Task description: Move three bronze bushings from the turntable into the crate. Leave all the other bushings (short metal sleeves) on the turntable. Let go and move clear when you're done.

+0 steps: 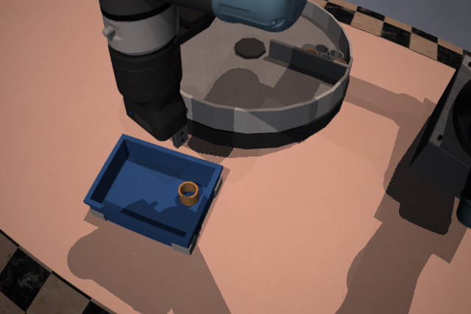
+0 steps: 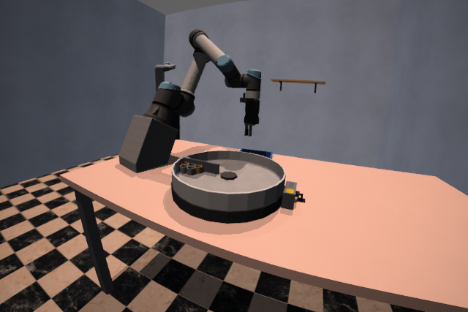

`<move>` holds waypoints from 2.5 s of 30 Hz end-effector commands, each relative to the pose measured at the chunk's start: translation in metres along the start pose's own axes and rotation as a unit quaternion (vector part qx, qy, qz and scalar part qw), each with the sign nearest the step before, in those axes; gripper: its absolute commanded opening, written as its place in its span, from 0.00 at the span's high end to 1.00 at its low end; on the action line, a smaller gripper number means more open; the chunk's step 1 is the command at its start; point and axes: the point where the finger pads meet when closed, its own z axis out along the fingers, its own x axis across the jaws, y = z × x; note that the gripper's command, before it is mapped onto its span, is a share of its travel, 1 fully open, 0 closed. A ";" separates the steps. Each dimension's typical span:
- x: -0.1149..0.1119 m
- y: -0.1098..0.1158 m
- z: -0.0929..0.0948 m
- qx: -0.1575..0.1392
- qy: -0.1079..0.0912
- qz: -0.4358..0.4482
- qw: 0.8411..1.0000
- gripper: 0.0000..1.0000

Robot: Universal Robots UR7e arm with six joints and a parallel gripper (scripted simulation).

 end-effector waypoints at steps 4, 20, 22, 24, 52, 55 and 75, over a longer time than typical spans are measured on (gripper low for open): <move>0.000 0.000 0.000 0.000 -0.001 0.000 1.000 0.58; 0.000 0.000 0.000 0.000 -0.001 0.000 1.000 0.58; 0.000 0.000 0.000 0.000 -0.001 0.000 1.000 0.58; 0.000 0.000 0.000 0.000 -0.001 0.000 1.000 0.58; -0.004 -0.102 0.006 0.000 0.000 0.000 1.000 0.60; -0.004 -0.102 0.006 0.000 0.000 0.000 1.000 0.60; -0.006 -0.154 0.010 0.000 0.000 0.000 1.000 0.60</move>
